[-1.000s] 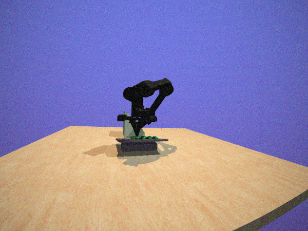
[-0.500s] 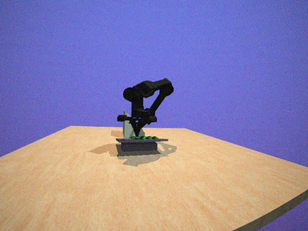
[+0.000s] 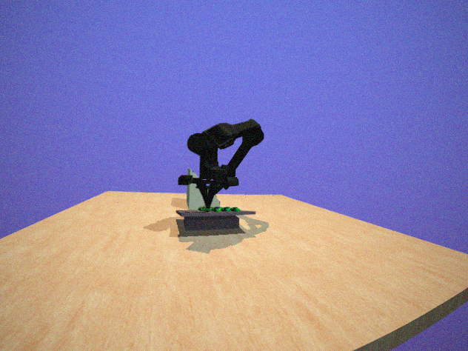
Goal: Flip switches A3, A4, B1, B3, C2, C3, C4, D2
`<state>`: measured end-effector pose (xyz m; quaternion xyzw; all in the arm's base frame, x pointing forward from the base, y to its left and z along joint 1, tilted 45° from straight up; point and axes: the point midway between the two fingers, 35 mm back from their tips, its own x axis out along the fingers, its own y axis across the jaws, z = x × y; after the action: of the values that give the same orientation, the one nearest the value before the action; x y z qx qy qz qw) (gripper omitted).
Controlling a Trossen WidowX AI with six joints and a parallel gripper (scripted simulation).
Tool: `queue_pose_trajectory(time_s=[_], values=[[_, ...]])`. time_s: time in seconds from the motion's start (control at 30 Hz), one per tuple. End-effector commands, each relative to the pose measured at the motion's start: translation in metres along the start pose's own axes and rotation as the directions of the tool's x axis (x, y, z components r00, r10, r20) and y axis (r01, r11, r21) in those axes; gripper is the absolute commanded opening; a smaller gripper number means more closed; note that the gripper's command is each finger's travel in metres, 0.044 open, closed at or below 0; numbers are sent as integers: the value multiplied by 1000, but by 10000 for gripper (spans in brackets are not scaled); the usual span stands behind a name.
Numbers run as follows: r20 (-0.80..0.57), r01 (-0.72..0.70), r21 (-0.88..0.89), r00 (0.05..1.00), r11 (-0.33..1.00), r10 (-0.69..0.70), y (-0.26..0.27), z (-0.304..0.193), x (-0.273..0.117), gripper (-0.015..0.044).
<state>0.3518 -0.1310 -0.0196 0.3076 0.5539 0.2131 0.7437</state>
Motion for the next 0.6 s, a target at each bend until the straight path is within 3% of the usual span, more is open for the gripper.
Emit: queue_pose_trajectory(time_s=[0.0,0.4,0.57], values=[[-1,-4,6,1000,1000,4,1,-1,2,0],[-1,-4,6,1000,1000,4,1,-1,4,0],[22,-2,7,1000,1000,1,-1,-3,-59,0]])
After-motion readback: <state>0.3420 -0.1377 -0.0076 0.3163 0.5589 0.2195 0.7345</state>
